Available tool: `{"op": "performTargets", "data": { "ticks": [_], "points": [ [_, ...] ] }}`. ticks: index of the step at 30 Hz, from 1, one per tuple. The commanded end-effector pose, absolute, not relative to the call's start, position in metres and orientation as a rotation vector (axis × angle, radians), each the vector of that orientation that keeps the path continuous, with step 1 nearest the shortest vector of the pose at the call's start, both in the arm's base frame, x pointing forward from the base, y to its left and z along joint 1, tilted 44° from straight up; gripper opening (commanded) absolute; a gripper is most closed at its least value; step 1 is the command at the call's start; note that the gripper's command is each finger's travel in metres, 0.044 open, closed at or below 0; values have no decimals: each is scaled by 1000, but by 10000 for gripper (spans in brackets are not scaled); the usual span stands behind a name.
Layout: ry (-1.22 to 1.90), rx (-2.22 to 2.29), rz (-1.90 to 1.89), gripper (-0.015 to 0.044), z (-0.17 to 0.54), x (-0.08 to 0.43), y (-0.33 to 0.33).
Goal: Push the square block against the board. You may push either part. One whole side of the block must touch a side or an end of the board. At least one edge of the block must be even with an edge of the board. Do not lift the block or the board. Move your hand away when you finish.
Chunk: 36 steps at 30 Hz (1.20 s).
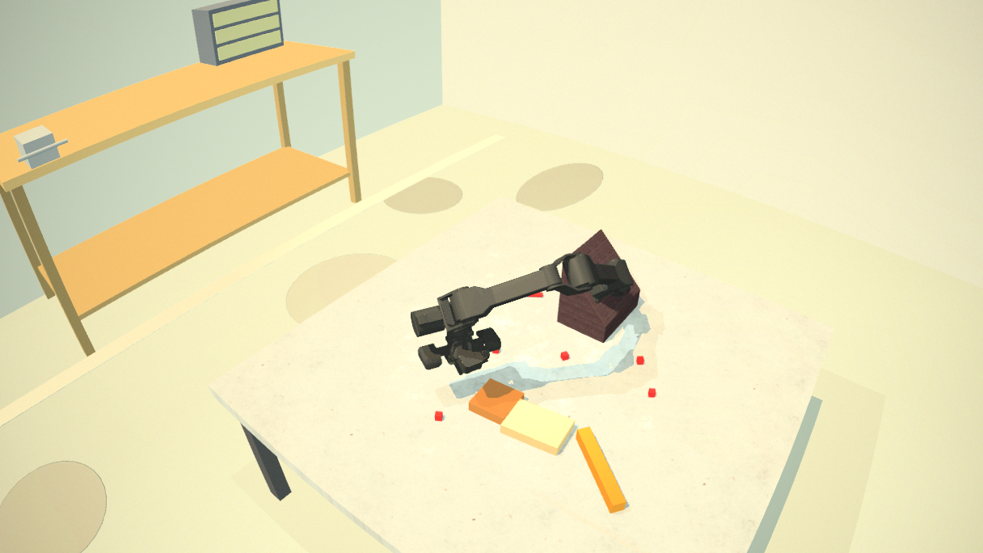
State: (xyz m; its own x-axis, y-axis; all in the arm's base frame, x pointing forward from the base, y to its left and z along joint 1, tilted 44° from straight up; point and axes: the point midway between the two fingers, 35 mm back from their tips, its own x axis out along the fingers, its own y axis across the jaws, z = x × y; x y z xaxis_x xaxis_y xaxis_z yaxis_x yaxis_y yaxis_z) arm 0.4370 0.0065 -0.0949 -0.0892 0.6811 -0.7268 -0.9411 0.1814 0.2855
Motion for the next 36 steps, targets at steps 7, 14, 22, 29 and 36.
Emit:
{"op": "performTargets", "data": {
  "ticks": [7,14,22,29,36],
  "points": [
    [1109,-143,1250,0,-83,412,14],
    [1248,38,1109,0,-75,391,19],
    [1393,243,934,0,-66,363,26],
    [1482,383,806,0,-61,342,31],
    [1482,383,806,0,-71,341,39]
  ]
}}
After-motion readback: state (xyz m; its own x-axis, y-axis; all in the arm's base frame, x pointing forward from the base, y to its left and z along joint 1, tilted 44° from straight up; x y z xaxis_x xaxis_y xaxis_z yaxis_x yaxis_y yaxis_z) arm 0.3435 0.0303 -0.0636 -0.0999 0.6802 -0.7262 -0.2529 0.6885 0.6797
